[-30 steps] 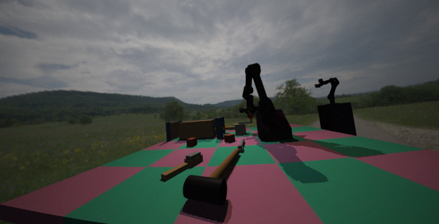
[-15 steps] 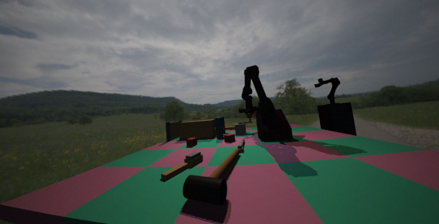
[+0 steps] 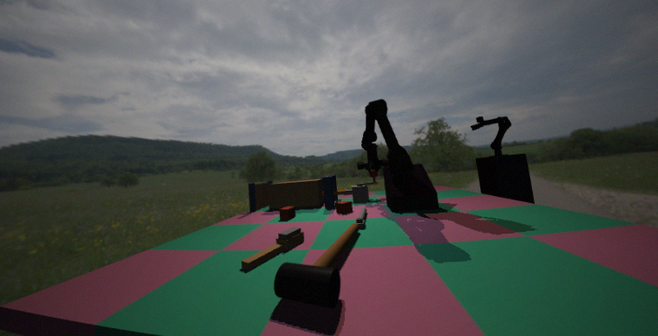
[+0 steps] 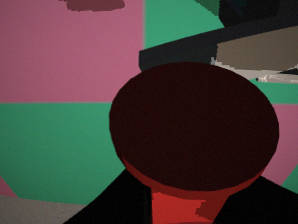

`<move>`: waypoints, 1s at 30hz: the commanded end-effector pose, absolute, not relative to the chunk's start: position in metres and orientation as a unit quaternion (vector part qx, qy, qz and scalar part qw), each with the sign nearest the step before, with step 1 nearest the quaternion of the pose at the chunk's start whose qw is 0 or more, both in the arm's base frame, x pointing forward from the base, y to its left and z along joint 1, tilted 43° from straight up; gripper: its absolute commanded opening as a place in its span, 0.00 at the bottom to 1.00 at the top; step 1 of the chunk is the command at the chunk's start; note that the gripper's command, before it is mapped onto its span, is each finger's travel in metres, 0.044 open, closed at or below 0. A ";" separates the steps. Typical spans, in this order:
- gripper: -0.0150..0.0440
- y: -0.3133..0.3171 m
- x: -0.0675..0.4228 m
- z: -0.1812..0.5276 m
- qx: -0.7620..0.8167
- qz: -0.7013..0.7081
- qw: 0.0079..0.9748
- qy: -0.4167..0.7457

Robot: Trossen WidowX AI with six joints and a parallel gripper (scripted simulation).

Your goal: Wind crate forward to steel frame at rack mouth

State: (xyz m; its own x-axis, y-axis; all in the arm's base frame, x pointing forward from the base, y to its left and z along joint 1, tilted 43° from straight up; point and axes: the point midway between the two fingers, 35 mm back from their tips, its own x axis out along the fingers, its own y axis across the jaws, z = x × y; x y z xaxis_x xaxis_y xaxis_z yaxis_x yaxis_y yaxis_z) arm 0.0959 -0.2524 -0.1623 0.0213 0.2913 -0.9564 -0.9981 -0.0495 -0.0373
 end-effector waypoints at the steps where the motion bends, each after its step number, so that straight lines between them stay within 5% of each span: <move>1: 0.25 -0.263 0.108 -0.172 -0.455 0.567 0.559 0.399; 30: 0.25 -0.280 0.132 -0.186 -0.456 0.566 0.559 0.399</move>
